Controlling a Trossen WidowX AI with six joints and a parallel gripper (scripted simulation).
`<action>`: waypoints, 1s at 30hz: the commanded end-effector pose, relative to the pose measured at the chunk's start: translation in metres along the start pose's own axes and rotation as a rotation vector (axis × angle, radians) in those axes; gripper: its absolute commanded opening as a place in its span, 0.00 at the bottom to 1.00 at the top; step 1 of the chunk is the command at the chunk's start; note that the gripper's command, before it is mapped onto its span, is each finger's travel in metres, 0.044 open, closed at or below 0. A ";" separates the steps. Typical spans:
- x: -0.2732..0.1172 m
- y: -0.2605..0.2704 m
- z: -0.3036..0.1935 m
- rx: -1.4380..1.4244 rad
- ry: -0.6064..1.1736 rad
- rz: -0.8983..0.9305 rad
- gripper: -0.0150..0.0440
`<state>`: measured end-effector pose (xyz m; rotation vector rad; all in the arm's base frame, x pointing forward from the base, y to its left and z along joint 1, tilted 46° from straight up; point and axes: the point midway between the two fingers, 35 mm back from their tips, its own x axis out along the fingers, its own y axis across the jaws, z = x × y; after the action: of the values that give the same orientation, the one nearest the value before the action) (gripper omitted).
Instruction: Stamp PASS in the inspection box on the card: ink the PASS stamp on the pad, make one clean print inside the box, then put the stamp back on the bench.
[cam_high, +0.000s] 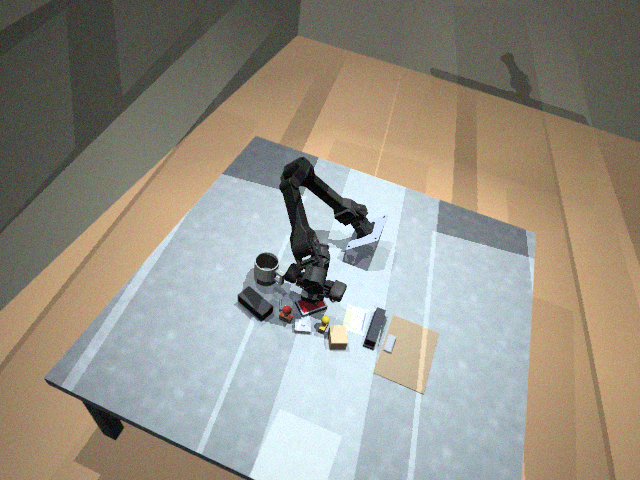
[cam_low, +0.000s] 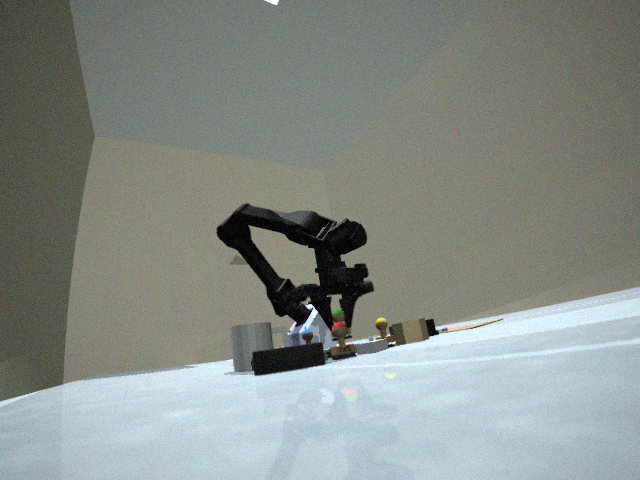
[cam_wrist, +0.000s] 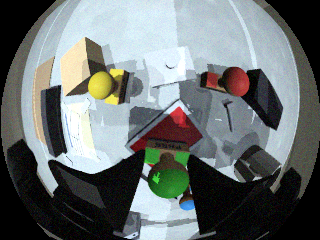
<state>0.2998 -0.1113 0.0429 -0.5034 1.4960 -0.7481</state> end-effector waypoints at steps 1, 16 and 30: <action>0.004 0.000 -0.001 -0.009 0.002 -0.004 0.25; 0.013 -0.001 -0.002 -0.008 0.002 -0.005 0.25; 0.016 -0.001 -0.002 0.002 0.002 -0.006 0.25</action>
<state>0.2964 -0.1218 0.0329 -0.5030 1.4970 -0.7529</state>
